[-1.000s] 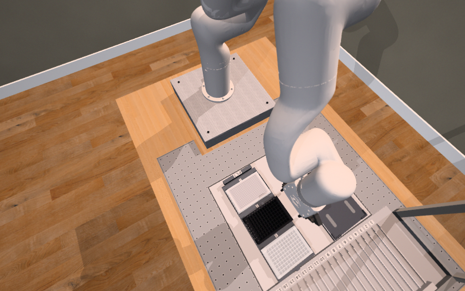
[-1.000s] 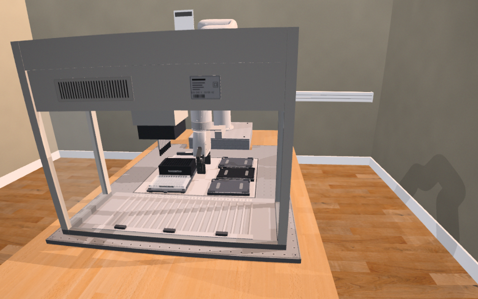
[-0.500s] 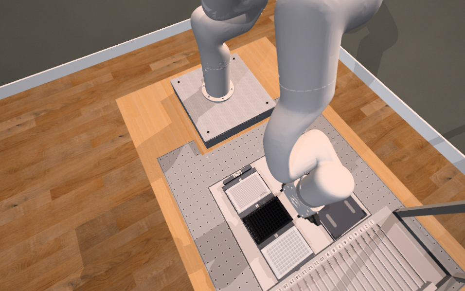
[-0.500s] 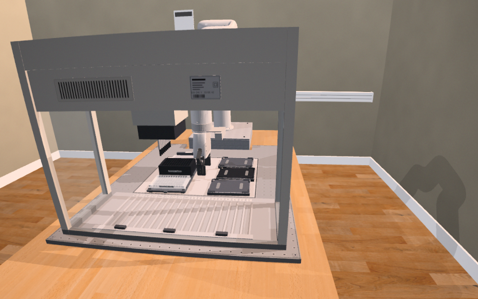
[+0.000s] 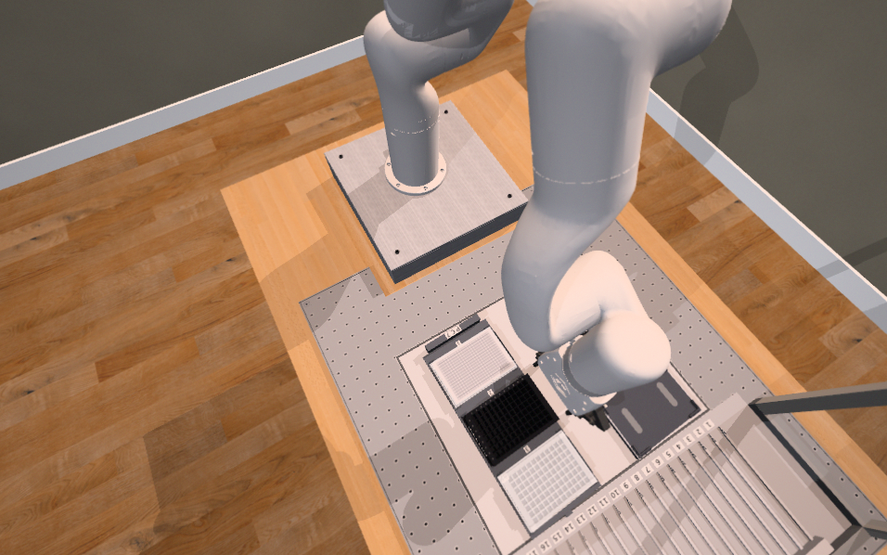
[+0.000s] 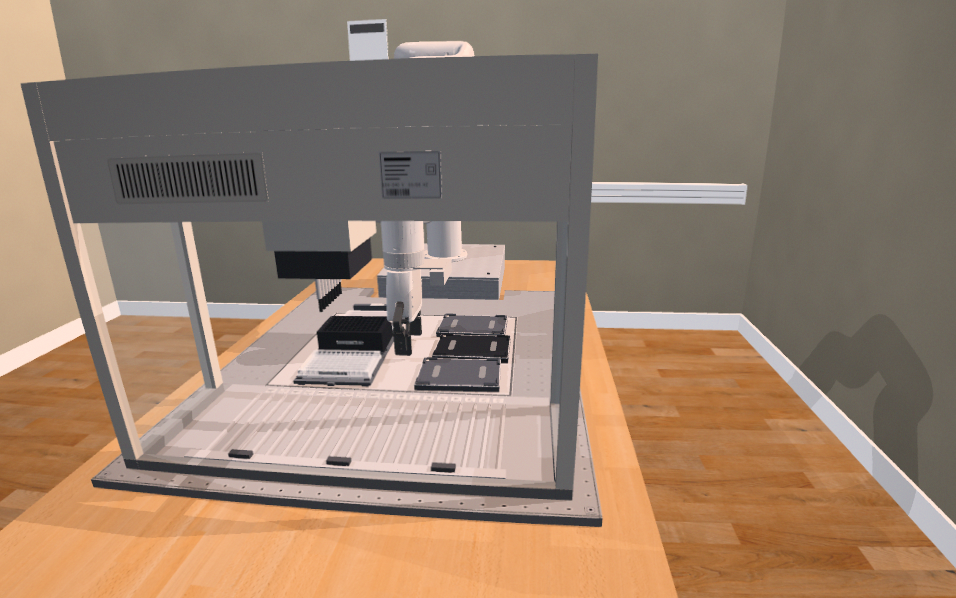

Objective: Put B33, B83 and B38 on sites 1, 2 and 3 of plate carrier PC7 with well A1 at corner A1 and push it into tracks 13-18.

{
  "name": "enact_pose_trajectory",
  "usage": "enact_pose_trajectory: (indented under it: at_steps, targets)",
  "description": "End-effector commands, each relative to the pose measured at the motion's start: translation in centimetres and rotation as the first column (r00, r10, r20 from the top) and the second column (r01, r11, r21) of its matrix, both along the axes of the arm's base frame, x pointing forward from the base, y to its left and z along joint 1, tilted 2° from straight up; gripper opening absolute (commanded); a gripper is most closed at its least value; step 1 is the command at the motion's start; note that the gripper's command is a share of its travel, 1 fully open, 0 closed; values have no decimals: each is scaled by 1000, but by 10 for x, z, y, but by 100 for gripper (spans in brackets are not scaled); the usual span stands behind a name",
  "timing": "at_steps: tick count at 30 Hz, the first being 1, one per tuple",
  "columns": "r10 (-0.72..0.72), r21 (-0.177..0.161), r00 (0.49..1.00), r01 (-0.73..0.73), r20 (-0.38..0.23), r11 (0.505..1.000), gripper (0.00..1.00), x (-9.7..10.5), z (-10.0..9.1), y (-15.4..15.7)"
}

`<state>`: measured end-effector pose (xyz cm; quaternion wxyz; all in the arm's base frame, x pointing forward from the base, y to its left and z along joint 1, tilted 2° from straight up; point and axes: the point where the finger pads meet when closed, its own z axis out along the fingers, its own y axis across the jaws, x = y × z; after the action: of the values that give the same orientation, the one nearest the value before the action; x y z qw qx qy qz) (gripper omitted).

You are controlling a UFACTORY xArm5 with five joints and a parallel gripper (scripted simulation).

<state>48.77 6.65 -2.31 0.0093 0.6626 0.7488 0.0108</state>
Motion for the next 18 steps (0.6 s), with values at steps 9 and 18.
enact_pose_trajectory:
  at_steps: [9, 18]
  targets:
    - [0, 7, 1000, 0, 3, 1000, 100, 2, -4, 0]
    - [0, 7, 1000, 0, 3, 1000, 100, 2, -4, 0]
